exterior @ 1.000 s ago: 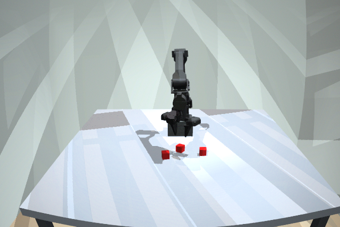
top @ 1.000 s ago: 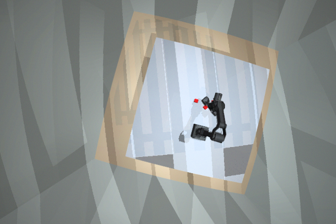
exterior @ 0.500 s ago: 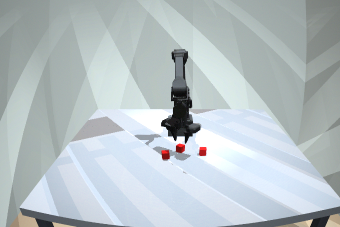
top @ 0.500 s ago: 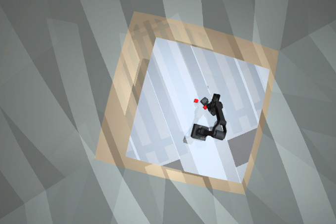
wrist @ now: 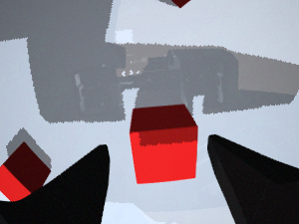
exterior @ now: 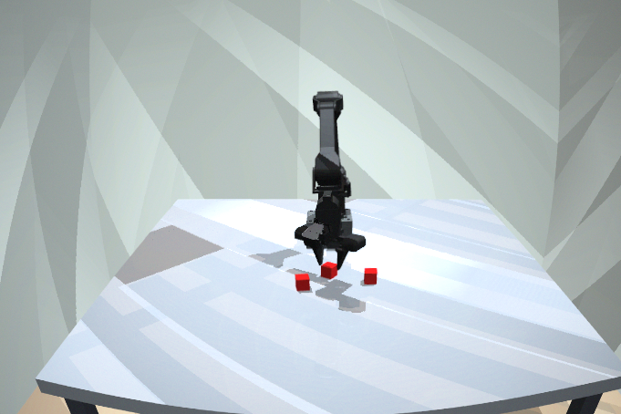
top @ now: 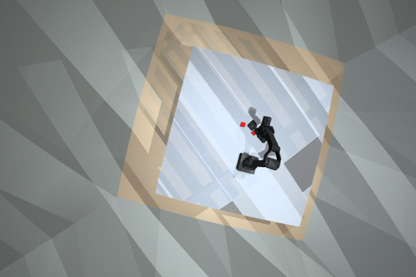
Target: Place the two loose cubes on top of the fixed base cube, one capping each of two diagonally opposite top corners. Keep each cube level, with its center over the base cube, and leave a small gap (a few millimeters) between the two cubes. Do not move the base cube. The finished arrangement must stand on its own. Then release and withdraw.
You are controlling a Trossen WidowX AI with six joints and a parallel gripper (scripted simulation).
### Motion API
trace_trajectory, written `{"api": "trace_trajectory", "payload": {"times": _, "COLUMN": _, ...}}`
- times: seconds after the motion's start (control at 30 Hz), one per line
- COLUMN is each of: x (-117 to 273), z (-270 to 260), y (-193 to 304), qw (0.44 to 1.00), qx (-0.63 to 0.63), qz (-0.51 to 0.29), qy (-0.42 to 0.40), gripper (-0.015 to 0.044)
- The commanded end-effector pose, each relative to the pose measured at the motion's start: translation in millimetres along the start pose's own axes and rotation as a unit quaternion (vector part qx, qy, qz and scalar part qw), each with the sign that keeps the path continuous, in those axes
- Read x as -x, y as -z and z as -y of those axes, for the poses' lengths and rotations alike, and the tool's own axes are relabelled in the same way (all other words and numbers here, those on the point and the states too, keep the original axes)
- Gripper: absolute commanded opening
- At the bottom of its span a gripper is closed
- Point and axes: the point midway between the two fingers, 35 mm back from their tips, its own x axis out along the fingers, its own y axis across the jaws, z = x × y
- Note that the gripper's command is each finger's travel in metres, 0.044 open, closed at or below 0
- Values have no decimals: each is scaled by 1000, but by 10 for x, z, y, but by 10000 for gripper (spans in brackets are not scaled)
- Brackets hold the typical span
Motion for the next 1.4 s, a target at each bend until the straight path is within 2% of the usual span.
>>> {"api": "trace_trajectory", "payload": {"times": 0.0, "x": -90, "z": 26, "y": 30, "qw": 1000, "qx": 2, "qz": -3, "qy": 5, "gripper": 265}}
{"api": "trace_trajectory", "payload": {"times": 0.1, "x": -114, "z": 27, "y": 32, "qw": 1000, "qx": 2, "qz": -3, "qy": 5, "gripper": 265}}
{"api": "trace_trajectory", "payload": {"times": 0.3, "x": -114, "z": 27, "y": 32, "qw": 1000, "qx": 2, "qz": -3, "qy": 5, "gripper": 107}}
{"api": "trace_trajectory", "payload": {"times": 0.5, "x": -73, "z": 21, "y": 23, "qw": 1000, "qx": 2, "qz": -3, "qy": 5, "gripper": 105}}
{"api": "trace_trajectory", "payload": {"times": 1.37, "x": 716, "z": -21, "y": -18, "qw": 1000, "qx": 2, "qz": -3, "qy": 5, "gripper": 105}}
